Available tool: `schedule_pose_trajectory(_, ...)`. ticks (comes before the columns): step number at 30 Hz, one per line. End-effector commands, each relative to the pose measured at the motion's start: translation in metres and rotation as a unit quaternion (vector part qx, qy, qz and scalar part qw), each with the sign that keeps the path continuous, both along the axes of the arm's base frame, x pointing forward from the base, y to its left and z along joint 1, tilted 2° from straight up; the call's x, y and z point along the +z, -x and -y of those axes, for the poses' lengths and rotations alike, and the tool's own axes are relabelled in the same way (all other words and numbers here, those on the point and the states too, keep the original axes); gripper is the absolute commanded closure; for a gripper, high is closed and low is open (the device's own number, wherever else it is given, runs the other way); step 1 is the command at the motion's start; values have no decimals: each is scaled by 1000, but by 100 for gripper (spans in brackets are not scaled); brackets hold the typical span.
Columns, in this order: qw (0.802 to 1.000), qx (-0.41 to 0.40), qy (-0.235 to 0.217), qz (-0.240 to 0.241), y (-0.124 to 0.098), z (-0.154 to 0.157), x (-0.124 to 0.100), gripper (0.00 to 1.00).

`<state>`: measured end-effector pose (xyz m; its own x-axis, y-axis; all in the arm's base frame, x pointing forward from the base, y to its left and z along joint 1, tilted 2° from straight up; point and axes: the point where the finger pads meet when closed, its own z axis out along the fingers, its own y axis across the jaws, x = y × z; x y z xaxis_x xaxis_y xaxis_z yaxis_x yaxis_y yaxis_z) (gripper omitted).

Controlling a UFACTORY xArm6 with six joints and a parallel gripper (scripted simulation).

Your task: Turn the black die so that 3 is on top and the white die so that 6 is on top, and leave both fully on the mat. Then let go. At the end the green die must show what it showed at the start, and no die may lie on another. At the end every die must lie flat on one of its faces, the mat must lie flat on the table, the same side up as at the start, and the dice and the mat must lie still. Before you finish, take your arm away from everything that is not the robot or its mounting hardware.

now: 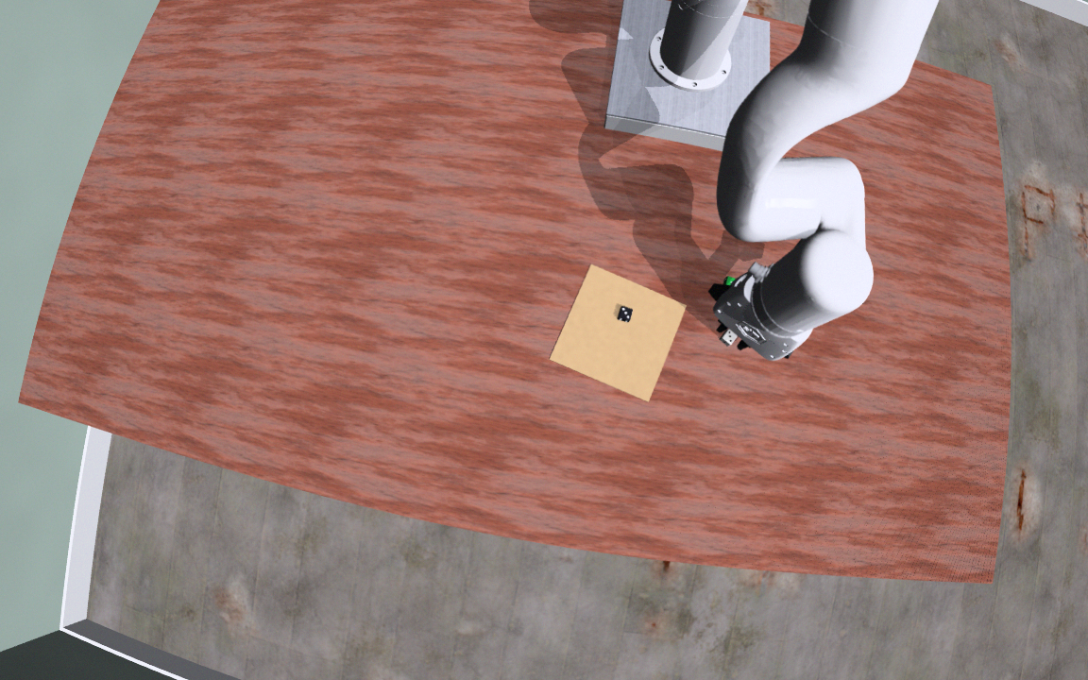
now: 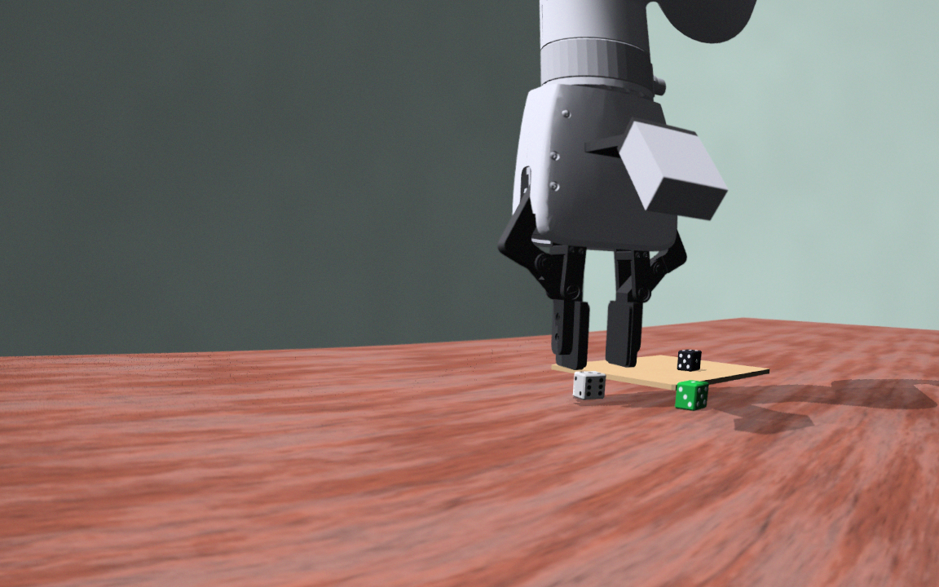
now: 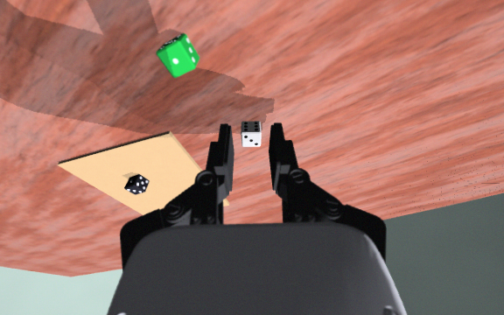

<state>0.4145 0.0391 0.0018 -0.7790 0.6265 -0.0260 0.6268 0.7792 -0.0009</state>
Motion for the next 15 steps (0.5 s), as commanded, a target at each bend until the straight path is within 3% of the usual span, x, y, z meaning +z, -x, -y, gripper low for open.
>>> schedule_pose_trajectory(1, 1000, 0, 0, 2, -1, 0, 1, 69)
schedule_pose_trajectory(15, 1000, 0, 0, 2, -2, 0, -4, 69)
